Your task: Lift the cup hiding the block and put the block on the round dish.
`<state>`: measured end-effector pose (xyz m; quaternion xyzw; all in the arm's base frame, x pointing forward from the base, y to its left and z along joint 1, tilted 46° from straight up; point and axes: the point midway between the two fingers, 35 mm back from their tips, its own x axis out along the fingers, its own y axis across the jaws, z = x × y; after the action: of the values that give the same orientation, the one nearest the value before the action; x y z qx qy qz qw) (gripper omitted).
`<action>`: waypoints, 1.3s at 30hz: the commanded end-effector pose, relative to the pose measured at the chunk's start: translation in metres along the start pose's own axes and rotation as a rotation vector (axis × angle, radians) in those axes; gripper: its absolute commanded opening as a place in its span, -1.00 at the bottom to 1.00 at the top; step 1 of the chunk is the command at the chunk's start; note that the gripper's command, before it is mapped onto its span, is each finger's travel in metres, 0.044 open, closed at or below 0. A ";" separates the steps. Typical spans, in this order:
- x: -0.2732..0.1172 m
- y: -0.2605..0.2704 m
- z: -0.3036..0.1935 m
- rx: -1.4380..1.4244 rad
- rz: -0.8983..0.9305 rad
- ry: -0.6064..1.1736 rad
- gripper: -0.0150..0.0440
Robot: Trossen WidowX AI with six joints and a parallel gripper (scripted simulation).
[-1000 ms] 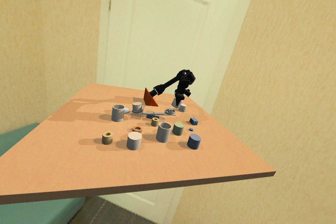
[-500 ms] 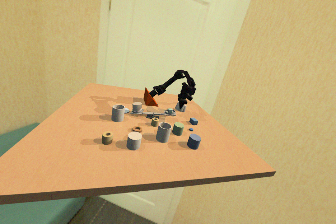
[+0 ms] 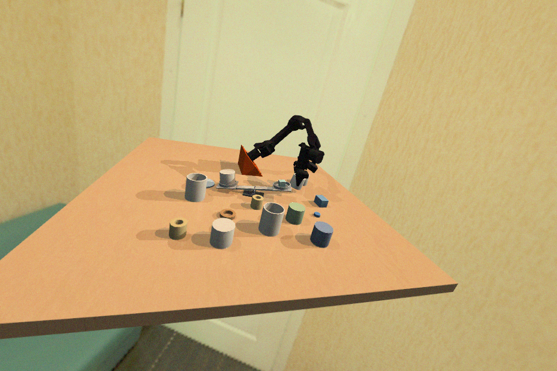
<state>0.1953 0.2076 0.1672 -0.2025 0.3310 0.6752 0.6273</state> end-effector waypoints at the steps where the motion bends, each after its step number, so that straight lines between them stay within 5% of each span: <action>1: 0.009 0.001 -0.002 0.005 -0.004 0.001 -0.49; 18: 0.031 0.001 -0.001 0.005 -0.004 0.000 -0.49; 34: 0.021 0.000 0.001 -0.001 -0.004 -0.005 0.93; 39: -0.028 0.000 -0.002 0.006 -0.004 0.004 1.00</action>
<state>0.1936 0.2048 0.1627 -0.2023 0.3418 0.6734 0.6235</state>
